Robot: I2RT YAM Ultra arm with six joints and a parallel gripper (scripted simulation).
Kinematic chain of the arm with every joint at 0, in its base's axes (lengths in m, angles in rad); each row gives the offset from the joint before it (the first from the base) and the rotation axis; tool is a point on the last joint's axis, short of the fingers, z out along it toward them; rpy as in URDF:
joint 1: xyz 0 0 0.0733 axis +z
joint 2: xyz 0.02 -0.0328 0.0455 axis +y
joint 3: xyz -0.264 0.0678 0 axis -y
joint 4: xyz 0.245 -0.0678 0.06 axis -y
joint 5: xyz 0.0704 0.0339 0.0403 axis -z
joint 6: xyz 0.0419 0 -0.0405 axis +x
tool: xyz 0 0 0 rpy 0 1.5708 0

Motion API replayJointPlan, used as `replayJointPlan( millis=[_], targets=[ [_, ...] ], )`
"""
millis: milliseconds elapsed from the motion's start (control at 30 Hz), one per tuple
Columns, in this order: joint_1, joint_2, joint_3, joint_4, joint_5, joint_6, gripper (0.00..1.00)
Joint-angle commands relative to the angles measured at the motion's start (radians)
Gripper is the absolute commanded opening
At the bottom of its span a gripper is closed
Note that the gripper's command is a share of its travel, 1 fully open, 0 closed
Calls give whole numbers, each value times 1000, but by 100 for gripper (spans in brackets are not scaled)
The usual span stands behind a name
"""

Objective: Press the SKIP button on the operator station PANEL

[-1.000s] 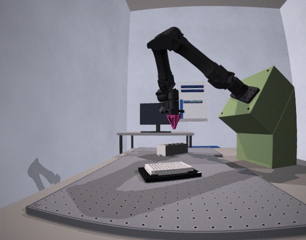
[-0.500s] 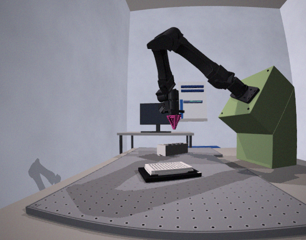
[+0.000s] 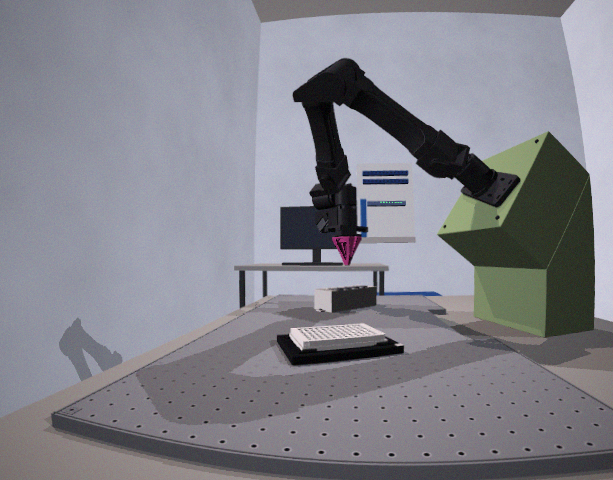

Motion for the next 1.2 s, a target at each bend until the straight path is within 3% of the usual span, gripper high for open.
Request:
replayJointPlan(
  millis=[0,400,500,600,967,1067,1167],
  targets=[
    [4,17,-30,47,14,21,0],
    [36,53,-40,126,35,68,0],
    [36,23,-39,134,37,72,0],
    [59,66,-42,152,42,82,0],
    [83,104,-46,219,62,121,0],
    [88,83,-45,227,64,125,0],
    [105,117,-47,242,69,133,0]
  ],
)
